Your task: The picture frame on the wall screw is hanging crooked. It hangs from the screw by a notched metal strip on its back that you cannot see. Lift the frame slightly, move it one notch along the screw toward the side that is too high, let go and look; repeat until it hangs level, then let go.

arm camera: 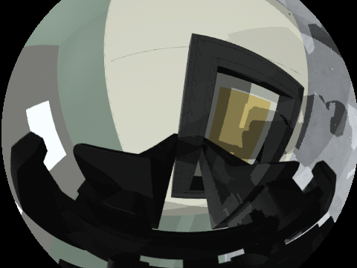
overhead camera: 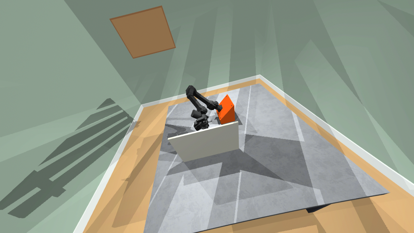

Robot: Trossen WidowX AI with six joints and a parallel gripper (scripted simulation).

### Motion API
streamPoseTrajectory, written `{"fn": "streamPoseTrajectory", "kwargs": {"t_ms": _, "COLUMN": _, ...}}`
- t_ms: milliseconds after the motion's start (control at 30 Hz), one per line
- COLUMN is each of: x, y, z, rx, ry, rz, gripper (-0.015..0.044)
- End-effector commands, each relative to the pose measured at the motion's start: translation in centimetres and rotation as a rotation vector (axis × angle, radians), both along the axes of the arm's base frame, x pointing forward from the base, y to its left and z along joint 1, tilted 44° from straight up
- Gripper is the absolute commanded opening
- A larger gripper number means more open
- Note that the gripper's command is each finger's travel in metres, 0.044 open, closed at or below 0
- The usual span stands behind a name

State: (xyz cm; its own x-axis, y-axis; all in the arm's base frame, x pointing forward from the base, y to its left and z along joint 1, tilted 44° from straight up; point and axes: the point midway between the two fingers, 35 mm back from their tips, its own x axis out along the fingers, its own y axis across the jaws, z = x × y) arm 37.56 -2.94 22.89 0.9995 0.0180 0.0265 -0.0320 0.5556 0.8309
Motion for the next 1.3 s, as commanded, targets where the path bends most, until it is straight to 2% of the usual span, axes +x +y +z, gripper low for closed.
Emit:
{"fn": "streamPoseTrajectory", "kwargs": {"t_ms": 0, "x": 0.02, "y": 0.16, "z": 0.02, "rx": -0.006, "ry": -0.006, "rz": 0.011, "gripper": 0.0}}
{"fn": "streamPoseTrajectory", "kwargs": {"t_ms": 1033, "x": 0.03, "y": -0.23, "z": -0.31, "rx": -0.006, "ry": -0.002, "rz": 0.003, "gripper": 0.0}}
{"fn": "streamPoseTrajectory", "kwargs": {"t_ms": 1267, "x": 0.03, "y": -0.25, "z": -0.38, "rx": -0.09, "ry": -0.004, "rz": 0.001, "gripper": 0.0}}
